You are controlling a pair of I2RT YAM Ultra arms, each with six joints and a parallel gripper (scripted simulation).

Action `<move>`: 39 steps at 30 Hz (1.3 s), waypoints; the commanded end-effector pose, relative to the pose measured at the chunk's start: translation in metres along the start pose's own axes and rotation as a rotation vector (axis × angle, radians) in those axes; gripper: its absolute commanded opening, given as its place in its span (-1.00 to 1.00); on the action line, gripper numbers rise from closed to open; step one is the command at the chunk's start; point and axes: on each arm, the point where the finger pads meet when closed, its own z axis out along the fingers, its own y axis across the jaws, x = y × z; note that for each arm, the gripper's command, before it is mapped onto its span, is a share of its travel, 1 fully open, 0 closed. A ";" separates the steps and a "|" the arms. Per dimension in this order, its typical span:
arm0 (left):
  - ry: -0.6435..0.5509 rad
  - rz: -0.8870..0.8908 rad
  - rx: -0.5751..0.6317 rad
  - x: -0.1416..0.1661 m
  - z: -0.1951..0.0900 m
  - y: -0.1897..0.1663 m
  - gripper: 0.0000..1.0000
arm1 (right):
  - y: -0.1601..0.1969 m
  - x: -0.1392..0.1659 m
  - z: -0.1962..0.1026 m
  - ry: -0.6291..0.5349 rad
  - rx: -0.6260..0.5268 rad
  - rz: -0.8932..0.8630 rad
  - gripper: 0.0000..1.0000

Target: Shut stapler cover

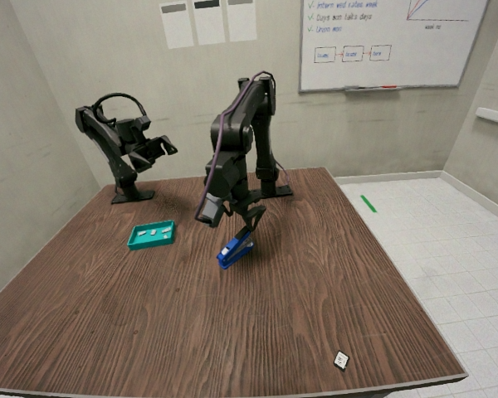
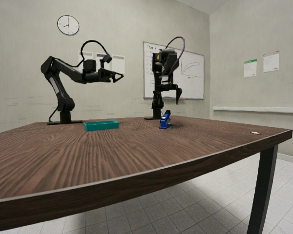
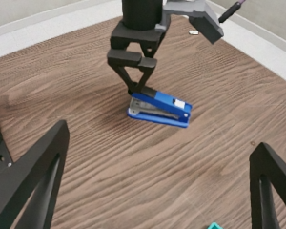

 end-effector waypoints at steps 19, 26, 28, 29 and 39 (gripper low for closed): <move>-0.019 -0.001 -0.015 -0.005 -0.009 0.000 -1.00 | 0.001 -0.003 -0.003 -0.006 -0.010 -0.002 1.00; -0.012 -0.008 -0.011 -0.003 0.001 -0.001 -1.00 | 0.001 -0.003 -0.003 -0.006 -0.010 -0.002 1.00; -0.009 -0.008 -0.010 -0.003 0.005 -0.001 -1.00 | 0.001 -0.003 -0.003 -0.006 -0.010 -0.002 1.00; -0.008 -0.008 -0.009 -0.003 0.007 -0.001 -1.00 | 0.001 -0.003 -0.003 -0.006 -0.010 -0.002 1.00; -0.002 -0.007 -0.006 -0.003 0.020 -0.001 -1.00 | 0.001 -0.003 -0.003 -0.006 -0.010 -0.002 1.00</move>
